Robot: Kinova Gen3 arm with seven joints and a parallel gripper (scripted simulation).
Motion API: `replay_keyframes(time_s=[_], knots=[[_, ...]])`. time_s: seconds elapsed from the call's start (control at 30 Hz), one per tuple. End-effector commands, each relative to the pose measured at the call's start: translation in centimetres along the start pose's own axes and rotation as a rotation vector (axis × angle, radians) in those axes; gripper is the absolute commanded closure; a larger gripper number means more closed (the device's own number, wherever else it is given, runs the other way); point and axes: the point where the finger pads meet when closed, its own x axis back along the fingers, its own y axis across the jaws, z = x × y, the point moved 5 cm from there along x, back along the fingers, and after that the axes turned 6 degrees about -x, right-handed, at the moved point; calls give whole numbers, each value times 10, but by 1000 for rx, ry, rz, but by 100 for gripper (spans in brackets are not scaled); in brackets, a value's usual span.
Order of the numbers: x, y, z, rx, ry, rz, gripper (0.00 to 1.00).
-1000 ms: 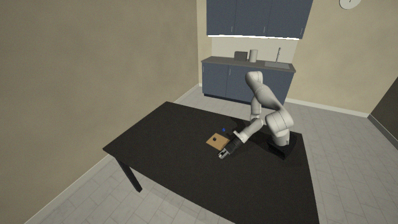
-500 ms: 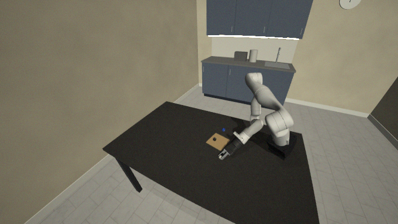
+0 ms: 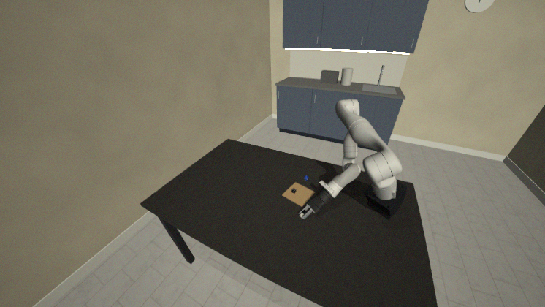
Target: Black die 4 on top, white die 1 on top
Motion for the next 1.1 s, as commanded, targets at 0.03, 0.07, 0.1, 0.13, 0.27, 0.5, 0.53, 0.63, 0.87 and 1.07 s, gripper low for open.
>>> replay_keyframes(time_s=[0.03, 0.07, 0.1, 0.13, 0.27, 0.5, 0.53, 0.63, 0.87, 1.07], knots=[[0, 0, 0, 1, 0, 0, 60], [0, 0, 0, 1, 0, 0, 60], [0, 0, 0, 1, 0, 0, 60], [0, 0, 0, 1, 0, 0, 60], [0, 0, 0, 1, 0, 0, 60], [0, 0, 0, 1, 0, 0, 60], [0, 0, 0, 1, 0, 0, 60], [-1, 0, -1, 1, 0, 0, 60], [-3, 1, -4, 1, 0, 0, 60], [-5, 1, -7, 1, 0, 0, 60]])
